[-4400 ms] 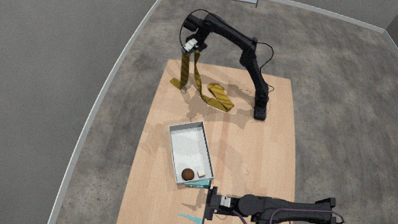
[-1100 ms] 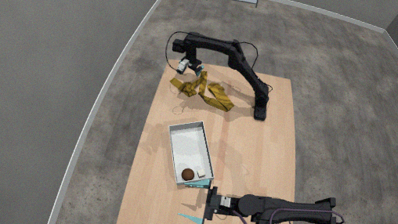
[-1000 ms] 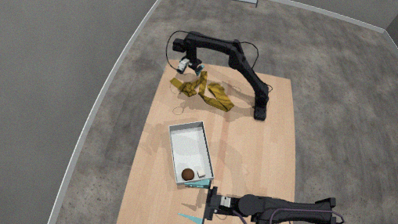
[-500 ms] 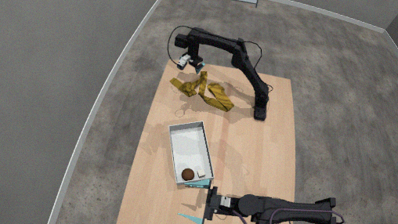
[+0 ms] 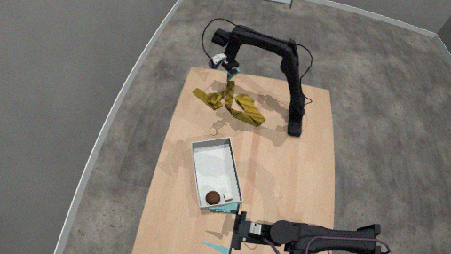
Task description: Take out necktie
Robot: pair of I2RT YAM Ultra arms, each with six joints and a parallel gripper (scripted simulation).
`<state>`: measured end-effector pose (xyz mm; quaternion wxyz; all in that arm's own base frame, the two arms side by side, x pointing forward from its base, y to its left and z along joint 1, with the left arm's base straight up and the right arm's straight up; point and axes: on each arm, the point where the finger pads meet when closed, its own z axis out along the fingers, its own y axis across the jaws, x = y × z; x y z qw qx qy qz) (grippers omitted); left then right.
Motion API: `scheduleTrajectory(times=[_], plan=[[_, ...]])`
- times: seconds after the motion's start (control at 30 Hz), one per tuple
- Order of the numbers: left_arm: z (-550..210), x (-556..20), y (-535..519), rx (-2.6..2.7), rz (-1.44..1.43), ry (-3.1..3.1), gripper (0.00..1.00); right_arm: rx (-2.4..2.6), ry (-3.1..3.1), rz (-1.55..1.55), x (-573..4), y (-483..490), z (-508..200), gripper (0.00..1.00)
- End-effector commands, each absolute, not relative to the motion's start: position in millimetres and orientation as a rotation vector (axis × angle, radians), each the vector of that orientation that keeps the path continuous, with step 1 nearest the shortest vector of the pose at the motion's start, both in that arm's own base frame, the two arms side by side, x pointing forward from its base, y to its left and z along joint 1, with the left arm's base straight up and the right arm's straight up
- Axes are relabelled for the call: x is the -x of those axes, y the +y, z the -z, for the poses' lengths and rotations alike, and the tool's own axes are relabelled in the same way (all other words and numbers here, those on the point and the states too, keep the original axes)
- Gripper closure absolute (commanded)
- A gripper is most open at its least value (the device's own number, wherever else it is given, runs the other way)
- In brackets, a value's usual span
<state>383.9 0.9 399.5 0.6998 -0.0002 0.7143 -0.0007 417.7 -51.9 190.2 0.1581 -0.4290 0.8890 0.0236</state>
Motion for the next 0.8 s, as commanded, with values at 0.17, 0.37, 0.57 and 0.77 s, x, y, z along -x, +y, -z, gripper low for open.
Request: scheduleTrajectory(times=[0.17, 0.37, 0.57, 0.77], plan=[[-399.5, -383.9, 0.9, 0.000, 0.002, 1.591, 0.00, 0.834, 2.274, 0.000, -421.4, -39.5, -256.6, 0.00], [-399.5, -383.9, 0.9, 0.000, 0.002, 1.591, 0.00, 0.701, 2.187, -0.001, -416.0, -33.6, -276.9, 0.00], [-399.5, -383.9, 0.9, 0.000, 0.002, 1.591, 0.00, 0.513, 2.050, -0.001, -408.1, -24.9, -306.9, 0.00], [-399.5, -383.9, 0.9, 0.000, 0.002, 1.591, 0.00, 0.371, 1.938, -0.001, -401.8, -18.1, -330.4, 0.00]])
